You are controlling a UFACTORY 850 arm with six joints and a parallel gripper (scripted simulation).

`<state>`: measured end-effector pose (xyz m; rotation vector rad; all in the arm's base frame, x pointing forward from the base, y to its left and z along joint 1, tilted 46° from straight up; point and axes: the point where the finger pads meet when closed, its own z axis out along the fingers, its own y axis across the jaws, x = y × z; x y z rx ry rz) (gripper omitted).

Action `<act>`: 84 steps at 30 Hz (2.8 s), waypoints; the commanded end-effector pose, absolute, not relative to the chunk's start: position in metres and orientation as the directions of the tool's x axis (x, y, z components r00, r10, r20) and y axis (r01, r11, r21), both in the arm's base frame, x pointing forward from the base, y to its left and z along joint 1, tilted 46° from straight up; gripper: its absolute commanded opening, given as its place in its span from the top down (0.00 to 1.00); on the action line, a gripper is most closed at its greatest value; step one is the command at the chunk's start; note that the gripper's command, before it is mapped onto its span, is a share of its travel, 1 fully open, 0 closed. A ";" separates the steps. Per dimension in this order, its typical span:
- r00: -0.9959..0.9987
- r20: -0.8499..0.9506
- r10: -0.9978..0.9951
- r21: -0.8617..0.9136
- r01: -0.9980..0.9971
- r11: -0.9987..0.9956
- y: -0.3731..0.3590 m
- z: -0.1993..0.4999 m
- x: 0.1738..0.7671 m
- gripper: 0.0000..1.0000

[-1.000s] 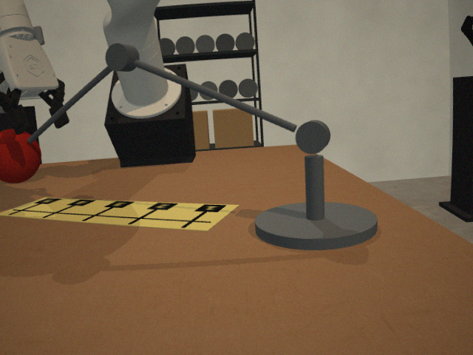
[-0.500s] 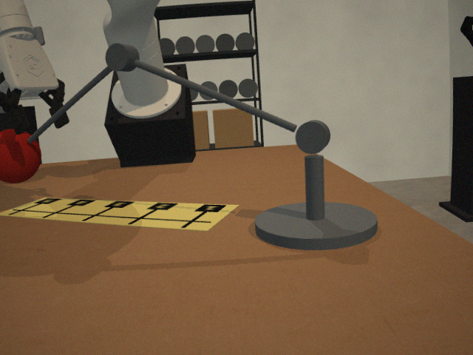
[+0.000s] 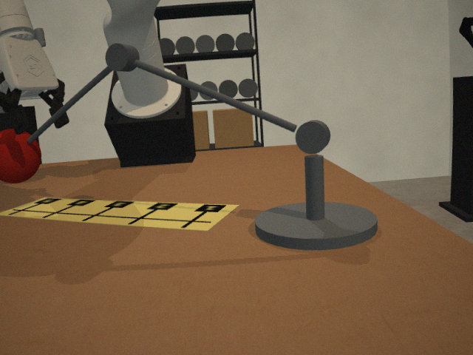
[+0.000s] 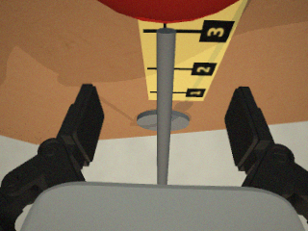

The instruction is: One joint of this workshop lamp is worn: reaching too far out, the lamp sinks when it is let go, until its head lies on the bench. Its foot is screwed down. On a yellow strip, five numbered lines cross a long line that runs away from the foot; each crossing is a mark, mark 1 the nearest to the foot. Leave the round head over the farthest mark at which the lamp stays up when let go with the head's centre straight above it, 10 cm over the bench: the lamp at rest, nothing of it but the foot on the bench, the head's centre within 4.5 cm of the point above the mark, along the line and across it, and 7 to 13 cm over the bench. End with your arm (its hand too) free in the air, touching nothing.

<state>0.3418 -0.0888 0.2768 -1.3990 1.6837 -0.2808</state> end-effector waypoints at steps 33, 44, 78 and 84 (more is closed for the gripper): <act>0.045 -0.483 -0.874 -0.666 -0.668 0.333 -0.123 0.330 0.272 0.00; 0.044 -0.482 -0.875 -0.666 -0.667 0.333 -0.131 0.343 0.255 0.00; 0.043 -0.482 -0.875 -0.665 -0.668 0.334 -0.135 0.349 0.247 0.00; 0.043 -0.482 -0.875 -0.665 -0.668 0.334 -0.135 0.349 0.247 0.00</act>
